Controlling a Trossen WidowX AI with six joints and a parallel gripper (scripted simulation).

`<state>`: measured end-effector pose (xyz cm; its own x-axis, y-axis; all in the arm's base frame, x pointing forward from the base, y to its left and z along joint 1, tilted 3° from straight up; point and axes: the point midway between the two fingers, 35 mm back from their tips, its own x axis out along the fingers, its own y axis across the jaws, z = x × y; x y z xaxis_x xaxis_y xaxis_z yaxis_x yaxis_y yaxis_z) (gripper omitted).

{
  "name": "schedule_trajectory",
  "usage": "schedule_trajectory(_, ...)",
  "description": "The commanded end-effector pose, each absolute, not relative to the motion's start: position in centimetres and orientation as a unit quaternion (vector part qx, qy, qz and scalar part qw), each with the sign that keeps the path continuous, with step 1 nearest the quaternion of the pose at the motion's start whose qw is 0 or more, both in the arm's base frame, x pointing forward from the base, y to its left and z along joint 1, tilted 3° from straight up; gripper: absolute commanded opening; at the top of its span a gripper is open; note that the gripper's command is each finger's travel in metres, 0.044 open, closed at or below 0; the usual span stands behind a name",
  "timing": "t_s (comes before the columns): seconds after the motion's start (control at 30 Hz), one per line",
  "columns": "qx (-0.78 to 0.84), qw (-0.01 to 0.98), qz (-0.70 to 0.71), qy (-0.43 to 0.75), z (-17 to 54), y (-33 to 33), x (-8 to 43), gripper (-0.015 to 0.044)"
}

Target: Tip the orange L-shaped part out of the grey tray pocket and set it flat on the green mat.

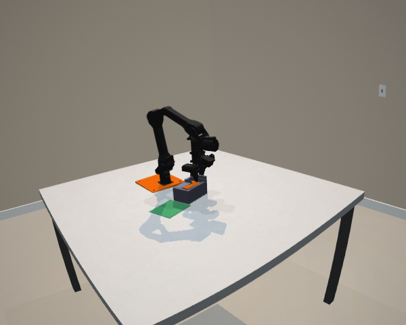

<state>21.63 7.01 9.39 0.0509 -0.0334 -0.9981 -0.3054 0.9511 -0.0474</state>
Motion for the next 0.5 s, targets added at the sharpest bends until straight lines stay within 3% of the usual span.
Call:
schedule_trajectory(0.0, -0.128, 0.712, 0.096, 0.683, 8.7, 6.9, 21.6, 0.0180)
schedule_trajectory(0.47, -0.128, 0.712, 0.096, 0.683, 6.8, 6.8, 21.6, 0.0180)
